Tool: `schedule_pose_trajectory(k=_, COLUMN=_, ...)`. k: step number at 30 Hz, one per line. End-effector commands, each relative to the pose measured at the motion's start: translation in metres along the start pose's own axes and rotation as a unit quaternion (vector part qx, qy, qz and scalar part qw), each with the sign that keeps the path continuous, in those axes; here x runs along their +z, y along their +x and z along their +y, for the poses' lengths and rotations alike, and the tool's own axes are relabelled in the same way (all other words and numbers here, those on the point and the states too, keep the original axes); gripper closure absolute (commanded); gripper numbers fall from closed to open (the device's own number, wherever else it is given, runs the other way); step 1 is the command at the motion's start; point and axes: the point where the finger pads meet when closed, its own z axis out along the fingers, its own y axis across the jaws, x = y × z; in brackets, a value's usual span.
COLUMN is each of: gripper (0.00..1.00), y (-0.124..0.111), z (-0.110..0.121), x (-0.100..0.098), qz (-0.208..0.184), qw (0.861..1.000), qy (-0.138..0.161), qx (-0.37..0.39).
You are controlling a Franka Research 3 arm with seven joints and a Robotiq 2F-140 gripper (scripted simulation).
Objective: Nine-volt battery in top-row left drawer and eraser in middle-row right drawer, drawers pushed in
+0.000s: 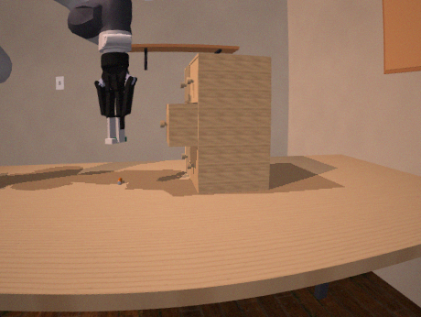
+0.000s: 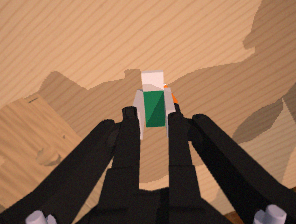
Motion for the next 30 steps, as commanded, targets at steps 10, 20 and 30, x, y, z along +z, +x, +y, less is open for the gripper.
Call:
schedule_pose_trajectory(k=10, gripper=0.89, y=-0.001, z=0.002, x=-0.045, qz=-0.001, qw=0.964, qy=0.005, qx=0.267)
schedule_pose_trajectory(k=20, gripper=0.89, y=0.0, z=0.001, x=-0.097, qz=-0.002, qw=0.91, qy=0.001, qx=0.415)
schedule_pose_trajectory(k=30, gripper=0.89, y=0.0, z=0.001, x=-0.125, qz=0.0, qw=0.871, qy=-0.012, qx=0.491)
